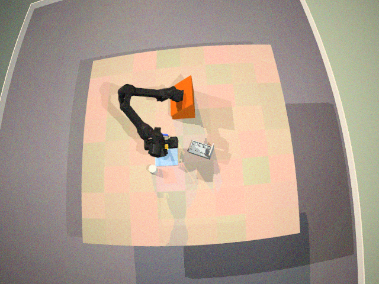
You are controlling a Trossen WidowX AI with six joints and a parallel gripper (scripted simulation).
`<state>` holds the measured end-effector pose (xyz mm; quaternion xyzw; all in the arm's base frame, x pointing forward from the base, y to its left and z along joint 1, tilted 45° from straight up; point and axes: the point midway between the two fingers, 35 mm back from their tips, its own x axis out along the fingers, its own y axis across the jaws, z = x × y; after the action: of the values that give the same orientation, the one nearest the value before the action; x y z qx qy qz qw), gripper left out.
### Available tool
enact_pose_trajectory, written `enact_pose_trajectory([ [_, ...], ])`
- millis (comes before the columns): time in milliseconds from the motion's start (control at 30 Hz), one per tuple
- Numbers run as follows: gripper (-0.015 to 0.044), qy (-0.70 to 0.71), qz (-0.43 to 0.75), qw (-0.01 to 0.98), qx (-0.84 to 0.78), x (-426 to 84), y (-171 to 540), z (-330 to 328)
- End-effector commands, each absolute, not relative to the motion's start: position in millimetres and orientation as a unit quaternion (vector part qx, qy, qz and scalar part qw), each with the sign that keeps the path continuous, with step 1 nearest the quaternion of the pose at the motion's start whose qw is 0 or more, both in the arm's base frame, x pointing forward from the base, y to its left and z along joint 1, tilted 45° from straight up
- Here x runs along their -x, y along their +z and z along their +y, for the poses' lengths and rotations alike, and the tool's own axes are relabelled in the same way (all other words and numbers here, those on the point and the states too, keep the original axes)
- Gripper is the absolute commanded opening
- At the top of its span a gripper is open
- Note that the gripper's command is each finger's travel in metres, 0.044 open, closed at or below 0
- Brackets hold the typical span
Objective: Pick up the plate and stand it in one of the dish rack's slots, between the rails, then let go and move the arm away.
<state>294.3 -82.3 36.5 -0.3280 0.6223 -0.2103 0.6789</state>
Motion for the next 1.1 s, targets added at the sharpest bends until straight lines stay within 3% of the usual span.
enact_pose_trajectory([
  [0, 0.0177, -0.209, 0.622, 0.679, 0.329, -295.9, 40.8, -76.7],
  [233, 0.0000, -0.203, 0.624, 0.681, 0.324, -299.4, 62.9, -47.5],
  [1067, 0.0000, -0.205, 0.625, 0.679, 0.326, -291.9, 139.2, 35.2],
])
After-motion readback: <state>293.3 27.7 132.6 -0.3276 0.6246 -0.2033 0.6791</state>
